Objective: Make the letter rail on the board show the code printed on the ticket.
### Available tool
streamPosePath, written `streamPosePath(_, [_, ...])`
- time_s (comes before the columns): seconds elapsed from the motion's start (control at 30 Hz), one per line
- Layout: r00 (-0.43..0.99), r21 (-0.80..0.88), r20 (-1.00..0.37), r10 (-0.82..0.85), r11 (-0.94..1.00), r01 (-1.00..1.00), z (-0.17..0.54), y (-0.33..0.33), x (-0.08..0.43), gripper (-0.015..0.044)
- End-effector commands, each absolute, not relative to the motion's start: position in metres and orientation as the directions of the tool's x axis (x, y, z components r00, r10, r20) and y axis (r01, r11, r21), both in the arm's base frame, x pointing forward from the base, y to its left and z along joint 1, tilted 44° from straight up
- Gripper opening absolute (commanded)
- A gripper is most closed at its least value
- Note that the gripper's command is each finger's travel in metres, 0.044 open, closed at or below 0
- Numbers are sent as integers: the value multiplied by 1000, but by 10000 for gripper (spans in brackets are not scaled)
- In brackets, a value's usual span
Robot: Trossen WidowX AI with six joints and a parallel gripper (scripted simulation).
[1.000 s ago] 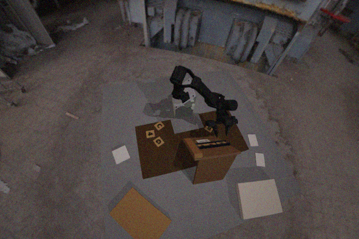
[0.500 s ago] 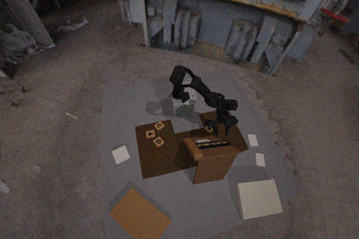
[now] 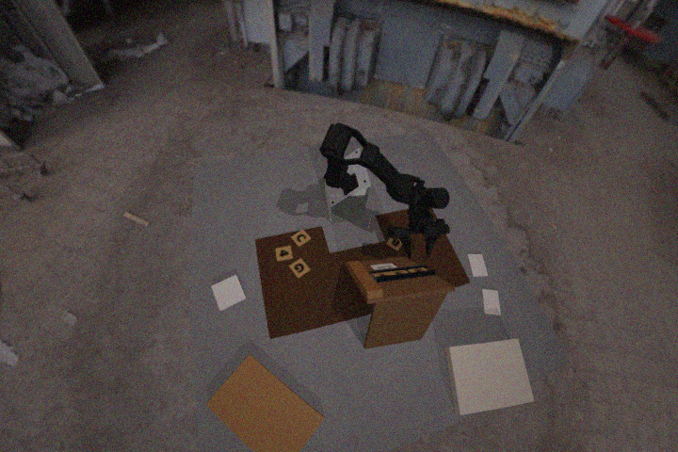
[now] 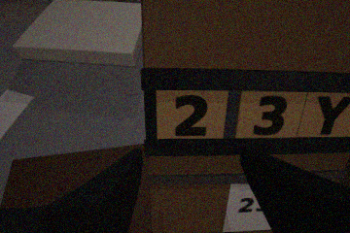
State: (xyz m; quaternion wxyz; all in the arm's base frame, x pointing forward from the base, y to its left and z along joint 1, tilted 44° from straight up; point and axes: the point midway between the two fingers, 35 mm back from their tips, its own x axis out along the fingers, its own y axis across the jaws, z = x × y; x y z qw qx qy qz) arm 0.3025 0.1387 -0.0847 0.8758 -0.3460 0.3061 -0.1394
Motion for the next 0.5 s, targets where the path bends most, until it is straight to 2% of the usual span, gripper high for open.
streamPosePath(0.0, [777, -685, -436, -455, 727, 42, -82, 140, 303, 295])
streamPosePath(0.47, [777, -685, -436, -455, 727, 42, -81, 141, 304, 295])
